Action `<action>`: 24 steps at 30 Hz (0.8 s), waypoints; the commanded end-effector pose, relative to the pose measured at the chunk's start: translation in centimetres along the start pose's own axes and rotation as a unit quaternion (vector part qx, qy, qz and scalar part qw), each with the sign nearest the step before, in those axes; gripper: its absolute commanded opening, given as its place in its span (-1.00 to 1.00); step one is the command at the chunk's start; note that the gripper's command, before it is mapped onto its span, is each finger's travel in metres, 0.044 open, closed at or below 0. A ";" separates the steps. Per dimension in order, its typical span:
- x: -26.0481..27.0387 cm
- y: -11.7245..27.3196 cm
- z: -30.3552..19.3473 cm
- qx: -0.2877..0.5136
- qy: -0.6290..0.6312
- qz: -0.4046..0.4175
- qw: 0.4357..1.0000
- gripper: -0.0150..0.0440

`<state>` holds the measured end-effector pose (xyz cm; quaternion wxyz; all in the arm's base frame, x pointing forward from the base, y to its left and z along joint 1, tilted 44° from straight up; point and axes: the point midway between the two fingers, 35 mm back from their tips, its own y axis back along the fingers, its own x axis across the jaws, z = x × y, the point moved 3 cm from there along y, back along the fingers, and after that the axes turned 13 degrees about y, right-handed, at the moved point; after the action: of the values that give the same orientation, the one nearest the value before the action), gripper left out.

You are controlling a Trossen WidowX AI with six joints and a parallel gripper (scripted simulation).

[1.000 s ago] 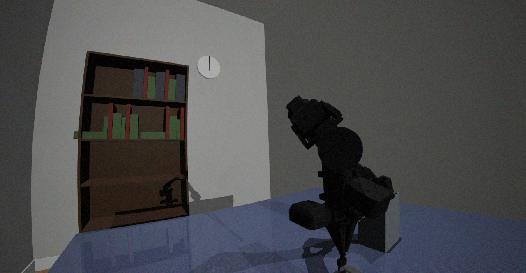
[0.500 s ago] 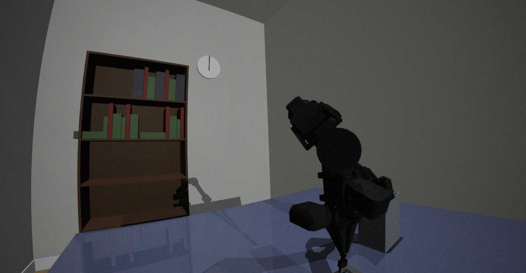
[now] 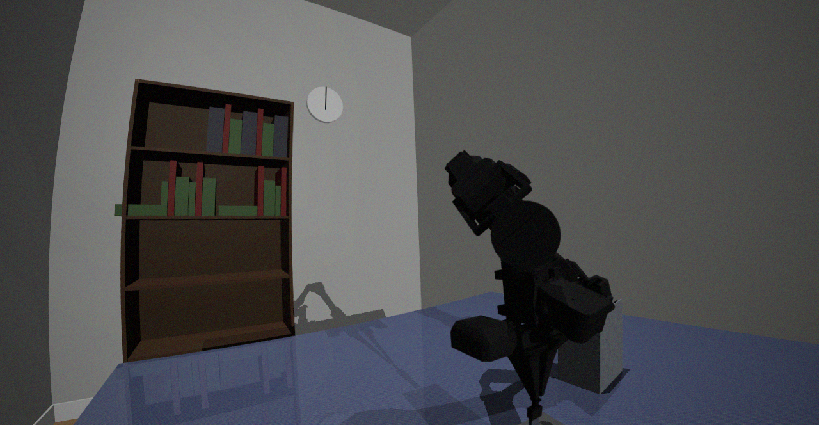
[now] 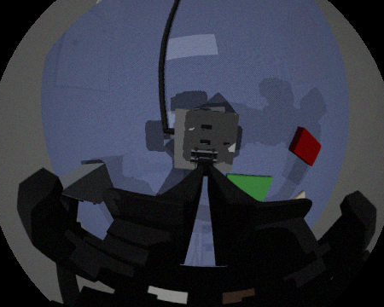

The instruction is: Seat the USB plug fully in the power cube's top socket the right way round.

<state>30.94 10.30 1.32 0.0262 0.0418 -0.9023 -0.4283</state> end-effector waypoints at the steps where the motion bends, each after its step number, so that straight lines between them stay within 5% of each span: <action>1: 0.0 0.0 0.0 -0.004 0.002 0.000 1.000 -0.49; 24: 0.0 -0.3 0.0 -0.006 0.002 -0.001 1.000 -0.49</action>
<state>30.93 10.11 1.12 0.0260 0.0422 -0.9010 -0.4311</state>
